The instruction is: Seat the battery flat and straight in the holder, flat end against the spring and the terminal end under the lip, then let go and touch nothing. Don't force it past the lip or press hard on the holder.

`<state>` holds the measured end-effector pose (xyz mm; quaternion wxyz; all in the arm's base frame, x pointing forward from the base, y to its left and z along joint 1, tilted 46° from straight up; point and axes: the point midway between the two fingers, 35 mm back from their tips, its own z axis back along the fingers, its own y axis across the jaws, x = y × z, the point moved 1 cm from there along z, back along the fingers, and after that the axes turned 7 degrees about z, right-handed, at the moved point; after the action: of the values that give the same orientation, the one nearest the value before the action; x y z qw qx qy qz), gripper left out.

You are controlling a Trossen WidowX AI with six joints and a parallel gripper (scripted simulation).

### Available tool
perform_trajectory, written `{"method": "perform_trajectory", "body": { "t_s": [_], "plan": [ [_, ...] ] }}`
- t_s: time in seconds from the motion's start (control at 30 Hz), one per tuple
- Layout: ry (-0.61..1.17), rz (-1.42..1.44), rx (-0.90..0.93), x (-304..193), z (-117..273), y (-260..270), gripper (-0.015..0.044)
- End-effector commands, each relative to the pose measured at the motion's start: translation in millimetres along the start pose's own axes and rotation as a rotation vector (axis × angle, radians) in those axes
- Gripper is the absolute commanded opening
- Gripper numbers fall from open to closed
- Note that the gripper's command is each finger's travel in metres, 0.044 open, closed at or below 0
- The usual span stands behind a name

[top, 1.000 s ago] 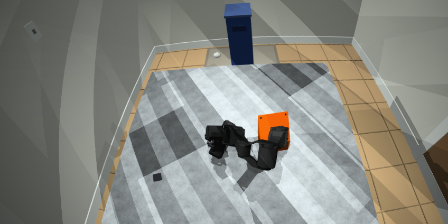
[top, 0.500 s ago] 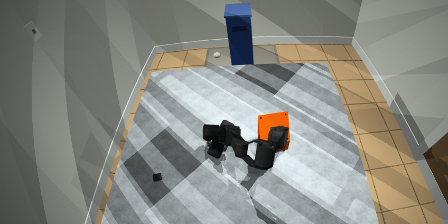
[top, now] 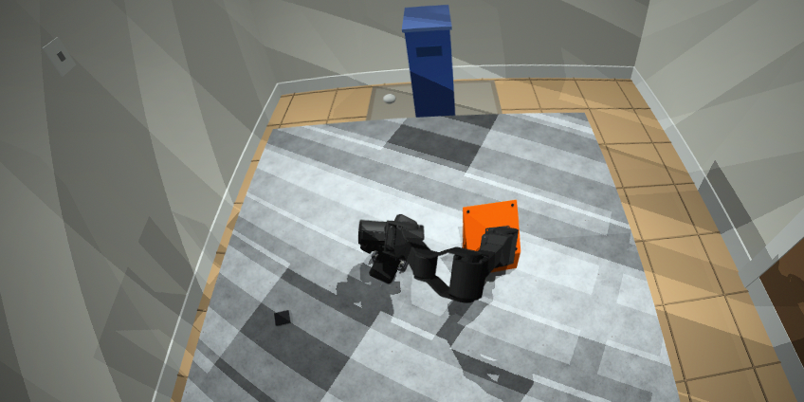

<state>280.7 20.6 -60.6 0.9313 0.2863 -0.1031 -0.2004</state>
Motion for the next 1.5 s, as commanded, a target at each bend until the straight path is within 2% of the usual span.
{"method": "perform_trajectory", "body": {
  "t_s": [0.0,1.47],
  "plan": [
    [0.040,-0.005,-0.012,-4.3,-3.4,-4.8,0.0078],
    [0.282,0.026,-0.001,0.8,-9.4,-1.3,0.0078]
  ]
}}
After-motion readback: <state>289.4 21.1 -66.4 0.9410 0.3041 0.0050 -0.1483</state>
